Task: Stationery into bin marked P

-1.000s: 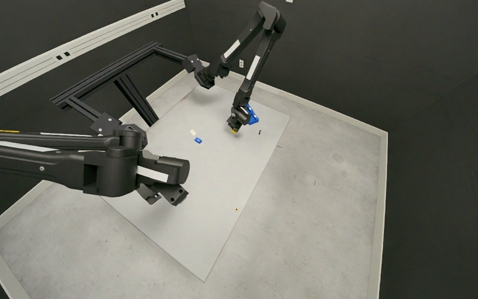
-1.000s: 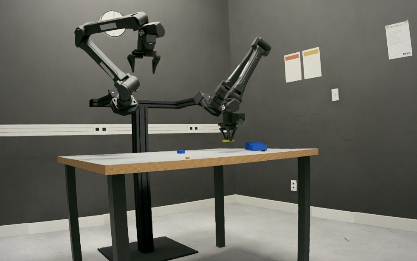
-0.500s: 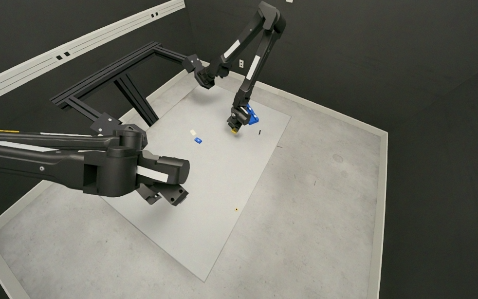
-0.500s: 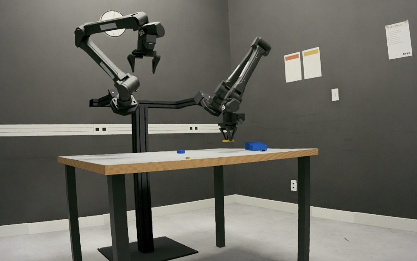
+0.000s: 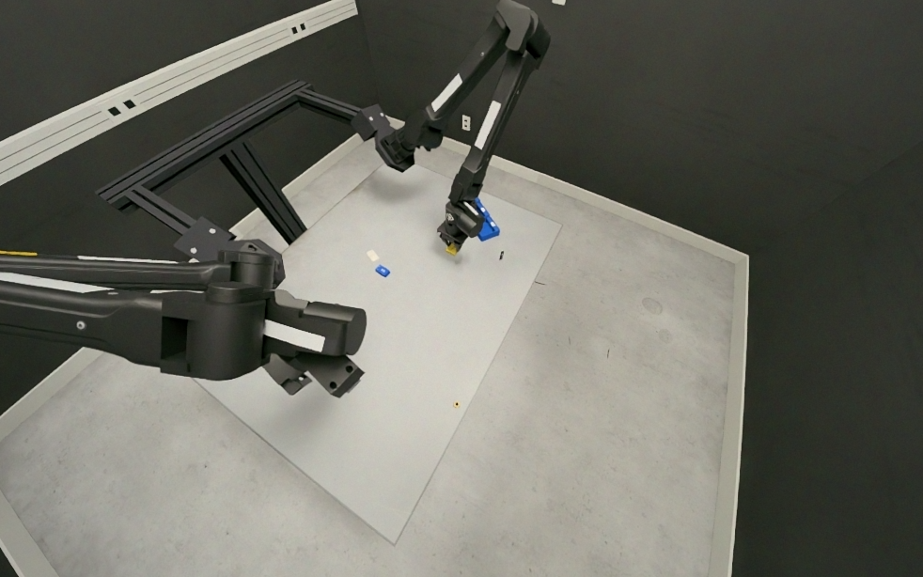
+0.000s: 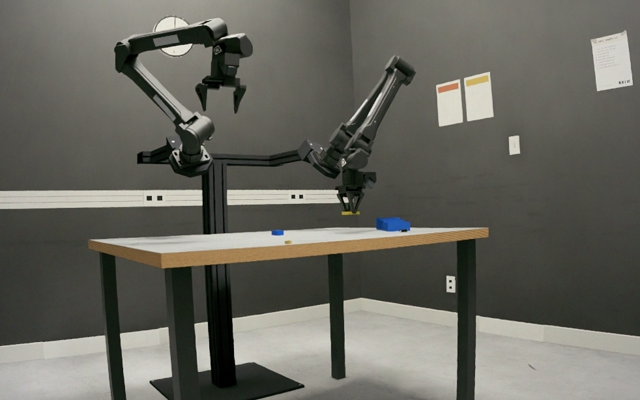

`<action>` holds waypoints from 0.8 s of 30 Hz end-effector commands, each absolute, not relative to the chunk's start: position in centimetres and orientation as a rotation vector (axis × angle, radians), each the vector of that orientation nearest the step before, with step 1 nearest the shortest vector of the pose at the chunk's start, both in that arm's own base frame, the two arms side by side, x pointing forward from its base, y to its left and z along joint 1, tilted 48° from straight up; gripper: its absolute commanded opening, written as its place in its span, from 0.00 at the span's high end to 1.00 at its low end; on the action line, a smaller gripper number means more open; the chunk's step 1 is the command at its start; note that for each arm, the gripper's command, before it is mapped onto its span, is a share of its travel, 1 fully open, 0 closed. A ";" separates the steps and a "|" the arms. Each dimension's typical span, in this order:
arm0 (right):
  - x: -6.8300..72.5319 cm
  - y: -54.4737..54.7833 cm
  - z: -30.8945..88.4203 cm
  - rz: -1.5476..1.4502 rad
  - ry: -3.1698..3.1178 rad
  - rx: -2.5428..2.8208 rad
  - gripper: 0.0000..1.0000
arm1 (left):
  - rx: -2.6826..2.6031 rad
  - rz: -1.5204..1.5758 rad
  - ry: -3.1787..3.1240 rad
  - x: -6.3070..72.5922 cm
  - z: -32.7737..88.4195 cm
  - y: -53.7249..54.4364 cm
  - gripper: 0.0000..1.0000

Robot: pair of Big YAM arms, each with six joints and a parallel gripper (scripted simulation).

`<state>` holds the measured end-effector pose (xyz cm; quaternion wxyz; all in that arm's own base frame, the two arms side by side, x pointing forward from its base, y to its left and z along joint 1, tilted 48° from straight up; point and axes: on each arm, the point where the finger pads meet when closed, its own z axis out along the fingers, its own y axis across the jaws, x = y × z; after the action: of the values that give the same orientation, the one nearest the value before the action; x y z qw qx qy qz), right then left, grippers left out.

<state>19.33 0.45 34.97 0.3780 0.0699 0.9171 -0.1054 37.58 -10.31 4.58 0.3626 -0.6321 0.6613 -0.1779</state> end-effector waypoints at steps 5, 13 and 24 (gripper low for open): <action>19.1 0.1 36.8 -0.241 2.310 0.197 0.00 | -1.625 -0.465 1.677 36.4 5.1 -6.1 0.66; 19.1 0.1 36.8 -0.241 2.310 0.197 0.00 | -1.623 -0.462 1.677 34.8 4.9 -2.2 0.66; 19.1 0.1 36.8 -0.241 2.310 0.197 0.00 | -1.619 -0.457 1.678 32.8 4.5 2.8 0.66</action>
<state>19.33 0.45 34.97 0.3780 0.0699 0.9171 -0.1054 32.76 1.99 3.79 0.3606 -0.6482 0.6476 -0.1744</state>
